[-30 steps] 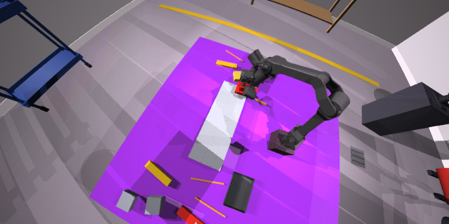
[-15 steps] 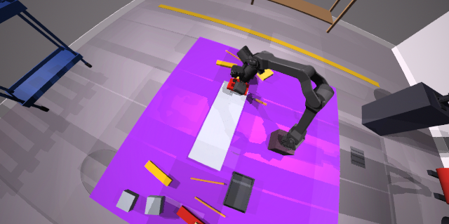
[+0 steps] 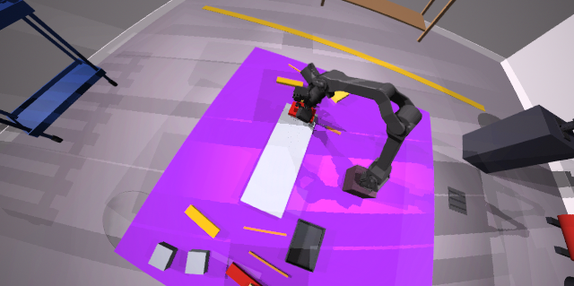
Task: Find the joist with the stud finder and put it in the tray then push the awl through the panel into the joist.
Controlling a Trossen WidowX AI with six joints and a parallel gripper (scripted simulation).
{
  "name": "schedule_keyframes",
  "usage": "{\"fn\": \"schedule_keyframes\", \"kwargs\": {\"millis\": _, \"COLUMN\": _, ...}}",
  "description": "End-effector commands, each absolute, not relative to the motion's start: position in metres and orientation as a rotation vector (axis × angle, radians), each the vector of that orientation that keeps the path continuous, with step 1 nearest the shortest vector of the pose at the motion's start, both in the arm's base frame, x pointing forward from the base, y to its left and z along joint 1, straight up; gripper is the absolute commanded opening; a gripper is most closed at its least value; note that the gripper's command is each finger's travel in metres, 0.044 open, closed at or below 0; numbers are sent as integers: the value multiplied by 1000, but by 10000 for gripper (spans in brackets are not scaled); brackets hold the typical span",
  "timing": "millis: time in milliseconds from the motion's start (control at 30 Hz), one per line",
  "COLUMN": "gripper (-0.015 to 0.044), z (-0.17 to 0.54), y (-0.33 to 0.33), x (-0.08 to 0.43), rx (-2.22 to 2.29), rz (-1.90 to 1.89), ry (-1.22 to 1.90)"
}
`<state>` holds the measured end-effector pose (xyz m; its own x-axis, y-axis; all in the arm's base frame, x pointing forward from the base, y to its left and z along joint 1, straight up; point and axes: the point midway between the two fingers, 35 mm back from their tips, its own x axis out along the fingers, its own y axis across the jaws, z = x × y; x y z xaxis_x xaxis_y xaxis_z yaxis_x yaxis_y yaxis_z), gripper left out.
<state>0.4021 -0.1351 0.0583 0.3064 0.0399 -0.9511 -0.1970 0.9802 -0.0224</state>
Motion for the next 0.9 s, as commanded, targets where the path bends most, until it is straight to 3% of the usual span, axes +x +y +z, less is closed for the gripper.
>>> {"fn": "schedule_keyframes", "kwargs": {"millis": 0, "gripper": 0, "z": 48, "y": -135, "x": 401, "rx": -140, "rz": 153, "ry": 1254}}
{"fn": "schedule_keyframes", "kwargs": {"millis": 867, "gripper": 0, "z": 8, "y": -135, "x": 402, "rx": -140, "rz": 153, "ry": 1254}}
